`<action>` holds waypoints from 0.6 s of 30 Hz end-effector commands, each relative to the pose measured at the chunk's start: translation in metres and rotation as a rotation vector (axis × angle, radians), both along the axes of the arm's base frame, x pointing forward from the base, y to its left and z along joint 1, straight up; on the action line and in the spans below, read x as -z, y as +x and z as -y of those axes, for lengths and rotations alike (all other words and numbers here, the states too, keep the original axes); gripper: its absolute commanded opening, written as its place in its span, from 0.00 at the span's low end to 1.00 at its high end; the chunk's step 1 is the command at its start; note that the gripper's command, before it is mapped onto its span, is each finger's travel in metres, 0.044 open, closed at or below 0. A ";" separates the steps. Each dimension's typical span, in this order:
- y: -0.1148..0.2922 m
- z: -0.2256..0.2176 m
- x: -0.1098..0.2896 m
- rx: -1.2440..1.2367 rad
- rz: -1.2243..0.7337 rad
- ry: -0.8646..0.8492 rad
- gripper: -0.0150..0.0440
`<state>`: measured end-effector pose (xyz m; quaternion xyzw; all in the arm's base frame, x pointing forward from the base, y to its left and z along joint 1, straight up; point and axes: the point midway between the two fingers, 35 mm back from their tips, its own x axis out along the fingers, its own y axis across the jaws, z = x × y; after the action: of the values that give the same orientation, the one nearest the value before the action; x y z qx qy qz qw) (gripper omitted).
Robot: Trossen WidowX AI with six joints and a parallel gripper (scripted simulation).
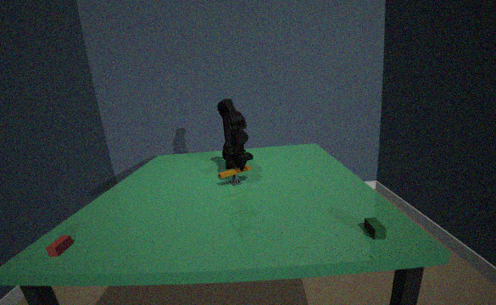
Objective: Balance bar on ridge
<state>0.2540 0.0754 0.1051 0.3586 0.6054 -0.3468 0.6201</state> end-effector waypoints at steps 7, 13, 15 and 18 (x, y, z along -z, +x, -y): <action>0.000 -0.001 0.001 0.004 0.001 0.004 0.25; 0.000 -0.001 0.001 0.004 0.001 0.004 0.25; 0.000 -0.001 0.002 0.004 0.001 0.004 0.25; 0.000 -0.001 0.002 0.004 0.001 0.004 0.25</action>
<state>0.2540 0.0754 0.1036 0.3587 0.6054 -0.3469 0.6201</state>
